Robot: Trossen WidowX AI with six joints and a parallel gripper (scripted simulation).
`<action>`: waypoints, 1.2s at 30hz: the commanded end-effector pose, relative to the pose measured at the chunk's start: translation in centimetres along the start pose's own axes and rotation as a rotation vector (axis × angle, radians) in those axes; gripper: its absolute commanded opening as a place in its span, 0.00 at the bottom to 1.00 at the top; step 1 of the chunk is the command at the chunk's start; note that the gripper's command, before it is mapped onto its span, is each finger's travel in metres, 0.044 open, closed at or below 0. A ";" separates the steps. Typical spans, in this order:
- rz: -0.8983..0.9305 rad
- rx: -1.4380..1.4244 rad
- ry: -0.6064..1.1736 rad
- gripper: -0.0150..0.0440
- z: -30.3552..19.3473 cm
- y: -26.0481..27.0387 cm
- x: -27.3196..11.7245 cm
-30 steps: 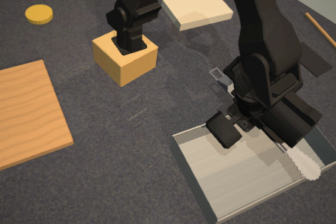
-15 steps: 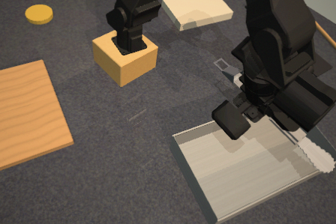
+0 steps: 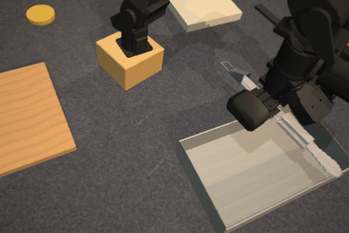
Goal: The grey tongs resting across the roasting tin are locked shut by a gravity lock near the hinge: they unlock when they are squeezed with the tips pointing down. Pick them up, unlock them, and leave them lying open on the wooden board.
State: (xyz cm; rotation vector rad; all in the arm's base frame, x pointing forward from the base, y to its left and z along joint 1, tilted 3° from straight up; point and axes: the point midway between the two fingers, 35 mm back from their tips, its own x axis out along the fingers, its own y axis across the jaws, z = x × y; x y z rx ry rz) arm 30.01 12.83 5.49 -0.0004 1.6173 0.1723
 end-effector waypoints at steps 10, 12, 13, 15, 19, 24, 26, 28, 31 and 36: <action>-0.080 -0.002 -0.018 0.00 0.1 0.0 -0.3; -0.080 -0.007 -0.019 0.00 0.3 -0.3 -0.4; -0.081 -0.011 -0.019 0.00 0.4 -0.6 -0.4; -0.081 -0.024 -0.019 0.00 0.7 -1.5 -0.6; -0.084 -0.042 -0.023 0.00 1.4 -3.7 -1.1; -0.086 -0.071 -0.028 0.00 2.0 -6.5 -1.7; -0.087 -0.079 -0.030 0.00 2.2 -7.6 -2.0; -0.089 -0.078 -0.035 0.00 2.3 -8.8 -2.2; -0.092 -0.103 -0.036 0.00 2.5 -10.4 -2.6; -0.094 -0.129 -0.038 0.00 2.5 -13.3 -3.1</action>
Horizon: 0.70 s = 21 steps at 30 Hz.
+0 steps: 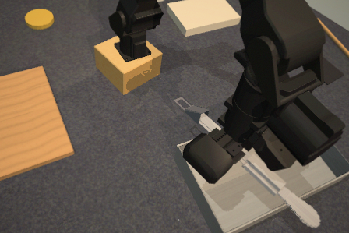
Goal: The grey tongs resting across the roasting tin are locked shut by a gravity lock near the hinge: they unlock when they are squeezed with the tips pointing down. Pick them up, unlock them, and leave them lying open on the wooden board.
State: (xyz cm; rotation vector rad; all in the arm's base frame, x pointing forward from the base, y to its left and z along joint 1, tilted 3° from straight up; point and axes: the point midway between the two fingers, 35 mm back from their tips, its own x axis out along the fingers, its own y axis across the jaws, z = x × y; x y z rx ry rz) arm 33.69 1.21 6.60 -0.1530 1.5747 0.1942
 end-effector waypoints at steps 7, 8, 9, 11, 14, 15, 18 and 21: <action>-0.015 -0.084 -0.007 0.00 -0.7 -5.8 -0.9; -0.016 -0.094 -0.006 0.00 -0.9 -6.4 -1.0; -0.017 -0.103 -0.006 0.00 -1.0 -7.0 -1.1; -0.019 -0.122 -0.004 0.00 -1.4 -8.1 -1.2; -0.022 -0.150 -0.002 0.00 -2.0 -9.9 -1.4; -0.023 -0.160 -0.001 0.00 -2.2 -10.4 -1.5; -0.026 -0.189 0.003 0.00 -3.0 -12.1 -1.7; -0.027 -0.218 0.006 0.00 -3.9 -13.8 -1.9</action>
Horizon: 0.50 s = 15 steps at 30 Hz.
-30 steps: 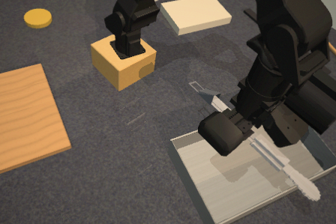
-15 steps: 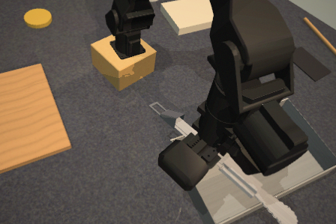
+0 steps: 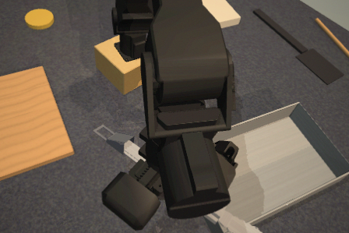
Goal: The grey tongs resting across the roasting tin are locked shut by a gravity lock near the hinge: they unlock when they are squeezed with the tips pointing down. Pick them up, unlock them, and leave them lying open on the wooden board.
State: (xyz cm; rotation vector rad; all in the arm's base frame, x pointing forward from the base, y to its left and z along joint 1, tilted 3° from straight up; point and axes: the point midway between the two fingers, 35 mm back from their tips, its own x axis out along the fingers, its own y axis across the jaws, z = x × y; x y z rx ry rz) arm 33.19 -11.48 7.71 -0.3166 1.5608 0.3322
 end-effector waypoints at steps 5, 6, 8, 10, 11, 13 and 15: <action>-0.012 -0.072 0.004 0.00 -3.0 -3.7 -0.7; -0.012 -0.082 0.006 0.00 -3.4 -4.2 -0.8; -0.012 -0.102 0.008 0.00 -4.3 -5.1 -0.9; -0.012 -0.122 0.011 0.00 -5.3 -5.9 -1.0; -0.012 -0.130 0.012 0.00 -5.7 -6.3 -1.0; -0.012 -0.137 0.013 0.00 -6.1 -6.5 -1.1; -0.012 -0.137 0.013 0.00 -6.1 -6.6 -1.1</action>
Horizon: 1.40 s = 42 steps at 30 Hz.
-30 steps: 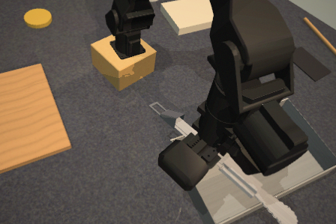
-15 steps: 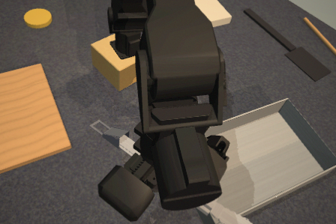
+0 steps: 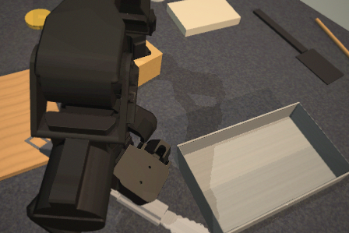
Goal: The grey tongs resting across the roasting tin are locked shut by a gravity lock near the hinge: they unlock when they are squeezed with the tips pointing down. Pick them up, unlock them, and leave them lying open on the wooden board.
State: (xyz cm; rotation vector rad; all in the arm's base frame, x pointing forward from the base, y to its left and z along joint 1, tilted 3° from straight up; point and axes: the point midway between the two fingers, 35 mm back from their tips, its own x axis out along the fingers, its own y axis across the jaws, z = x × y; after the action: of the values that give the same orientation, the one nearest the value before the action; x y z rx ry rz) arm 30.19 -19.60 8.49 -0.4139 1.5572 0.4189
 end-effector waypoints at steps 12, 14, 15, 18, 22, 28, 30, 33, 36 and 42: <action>-0.012 -0.089 0.003 0.00 -5.6 -2.9 -0.4; -0.013 -0.105 0.004 0.00 -6.8 -3.4 -0.5; -0.013 -0.113 0.004 0.00 -7.4 -3.6 -0.5; -0.014 -0.136 0.005 0.00 -9.3 -4.2 -0.5; -0.016 -0.167 0.008 0.00 -11.8 -4.8 -0.6; -0.017 -0.203 0.010 0.00 -15.6 -5.3 -0.7; -0.019 -0.217 0.013 0.00 -16.9 -5.4 -0.7; -0.019 -0.234 0.018 0.00 -18.9 -5.4 -0.8; -0.018 -0.258 0.020 0.00 -20.9 -5.4 -0.8; -0.015 -0.310 0.024 0.00 -24.8 -5.0 -0.9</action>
State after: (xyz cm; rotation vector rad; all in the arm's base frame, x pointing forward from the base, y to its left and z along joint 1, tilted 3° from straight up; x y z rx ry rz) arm 12.89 -35.58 9.56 -0.6464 1.5133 0.6358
